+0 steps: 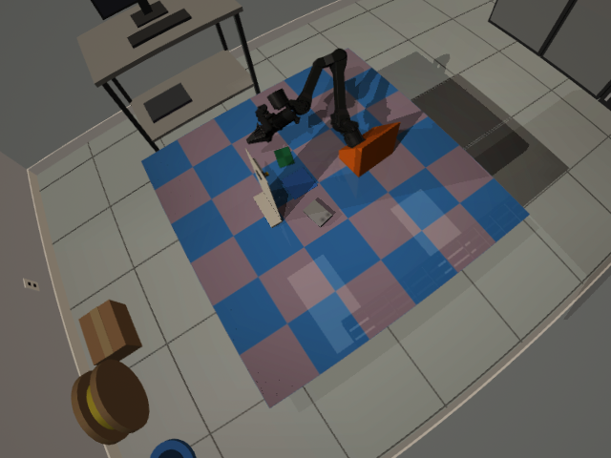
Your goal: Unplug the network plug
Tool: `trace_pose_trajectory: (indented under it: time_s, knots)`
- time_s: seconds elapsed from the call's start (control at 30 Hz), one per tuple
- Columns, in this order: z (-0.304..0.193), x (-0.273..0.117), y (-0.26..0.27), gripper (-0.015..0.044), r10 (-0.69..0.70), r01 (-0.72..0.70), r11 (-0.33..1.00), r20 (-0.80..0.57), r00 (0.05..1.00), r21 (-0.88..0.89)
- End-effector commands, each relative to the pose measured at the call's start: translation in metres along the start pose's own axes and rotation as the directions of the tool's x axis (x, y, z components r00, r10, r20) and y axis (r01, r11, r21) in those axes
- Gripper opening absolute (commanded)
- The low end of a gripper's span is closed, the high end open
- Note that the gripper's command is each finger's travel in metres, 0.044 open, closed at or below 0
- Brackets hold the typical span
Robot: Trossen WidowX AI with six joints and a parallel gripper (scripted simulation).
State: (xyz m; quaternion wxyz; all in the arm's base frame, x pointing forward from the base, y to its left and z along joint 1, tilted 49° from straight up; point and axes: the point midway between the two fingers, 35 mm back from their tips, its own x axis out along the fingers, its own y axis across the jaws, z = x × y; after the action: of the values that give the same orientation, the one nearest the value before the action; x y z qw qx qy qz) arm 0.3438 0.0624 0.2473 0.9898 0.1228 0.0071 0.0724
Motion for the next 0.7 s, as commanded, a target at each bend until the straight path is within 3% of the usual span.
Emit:
trace_pose_trajectory:
  time_s: [0.0,0.67]
  knots:
    - [-0.028,0.001,0.008,0.0156,0.025,-0.022,0.997,-0.029,0.999,0.075]
    - [-0.145,-0.037,0.051,0.0156,0.175,-0.094,0.895,-0.149,0.973,0.435]
